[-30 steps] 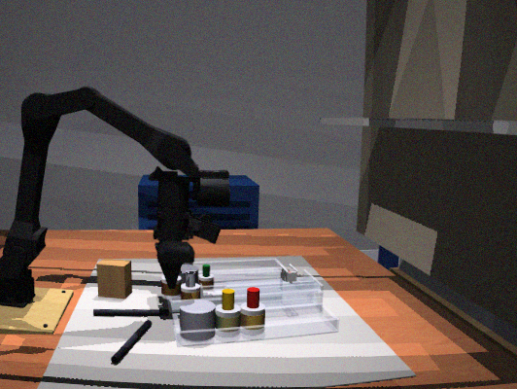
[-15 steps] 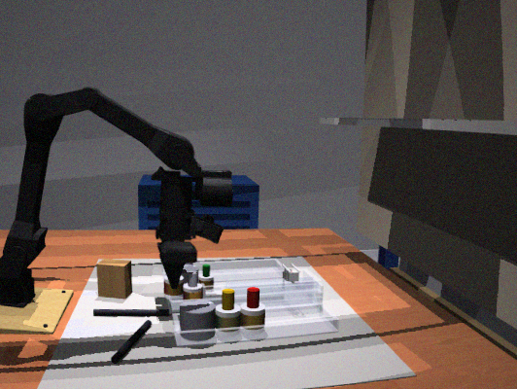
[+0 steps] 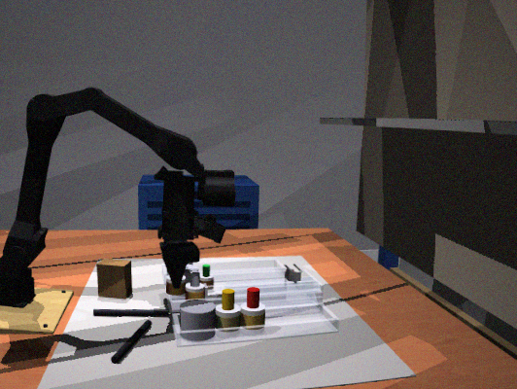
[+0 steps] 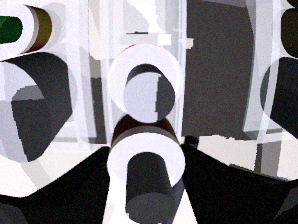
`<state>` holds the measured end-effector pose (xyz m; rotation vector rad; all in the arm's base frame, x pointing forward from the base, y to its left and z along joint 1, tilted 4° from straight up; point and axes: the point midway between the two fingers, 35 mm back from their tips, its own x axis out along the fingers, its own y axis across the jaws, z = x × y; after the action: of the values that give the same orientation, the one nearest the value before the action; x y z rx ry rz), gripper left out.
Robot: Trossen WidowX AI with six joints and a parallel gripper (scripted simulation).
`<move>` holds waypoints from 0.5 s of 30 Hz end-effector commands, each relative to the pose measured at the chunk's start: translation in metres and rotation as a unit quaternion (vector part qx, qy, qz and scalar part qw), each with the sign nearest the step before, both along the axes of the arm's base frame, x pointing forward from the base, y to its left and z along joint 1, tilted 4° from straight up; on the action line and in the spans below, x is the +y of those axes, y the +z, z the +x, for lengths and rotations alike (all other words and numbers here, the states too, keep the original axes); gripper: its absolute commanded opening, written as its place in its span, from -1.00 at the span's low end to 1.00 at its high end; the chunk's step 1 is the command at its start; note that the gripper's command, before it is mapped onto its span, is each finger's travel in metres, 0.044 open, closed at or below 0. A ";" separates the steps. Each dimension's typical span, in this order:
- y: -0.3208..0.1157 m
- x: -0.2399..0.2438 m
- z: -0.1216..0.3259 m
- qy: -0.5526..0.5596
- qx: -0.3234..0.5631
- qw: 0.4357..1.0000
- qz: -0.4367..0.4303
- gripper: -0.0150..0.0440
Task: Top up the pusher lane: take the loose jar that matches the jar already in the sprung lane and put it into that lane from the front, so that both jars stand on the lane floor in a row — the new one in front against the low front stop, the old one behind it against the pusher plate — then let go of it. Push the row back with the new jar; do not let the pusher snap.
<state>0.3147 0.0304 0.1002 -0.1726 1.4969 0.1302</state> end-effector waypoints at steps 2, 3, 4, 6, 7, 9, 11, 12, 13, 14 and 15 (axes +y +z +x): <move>0.007 0.002 0.011 -0.002 -0.018 1.000 0.002 -0.49; 0.007 0.002 0.011 -0.002 -0.018 1.000 0.002 -0.49; 0.007 0.002 0.011 -0.002 -0.018 1.000 0.002 -0.49; 0.008 0.002 0.012 -0.002 -0.018 1.000 0.002 -0.49; 0.008 0.002 0.012 -0.002 -0.018 1.000 0.002 -0.49; 0.008 0.002 0.013 -0.002 -0.018 1.000 0.002 -0.49; 0.008 0.002 0.013 -0.002 -0.018 1.000 0.002 -0.49; 0.008 0.002 0.014 -0.002 -0.018 1.000 0.002 -0.49; 0.008 0.003 0.014 -0.002 -0.018 1.000 0.002 -0.49; 0.008 0.003 0.014 -0.002 -0.018 1.000 0.002 -0.49; 0.009 0.003 0.015 -0.002 -0.018 1.000 0.002 -0.49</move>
<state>0.3194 0.0315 0.1018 -0.1727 1.4966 0.1303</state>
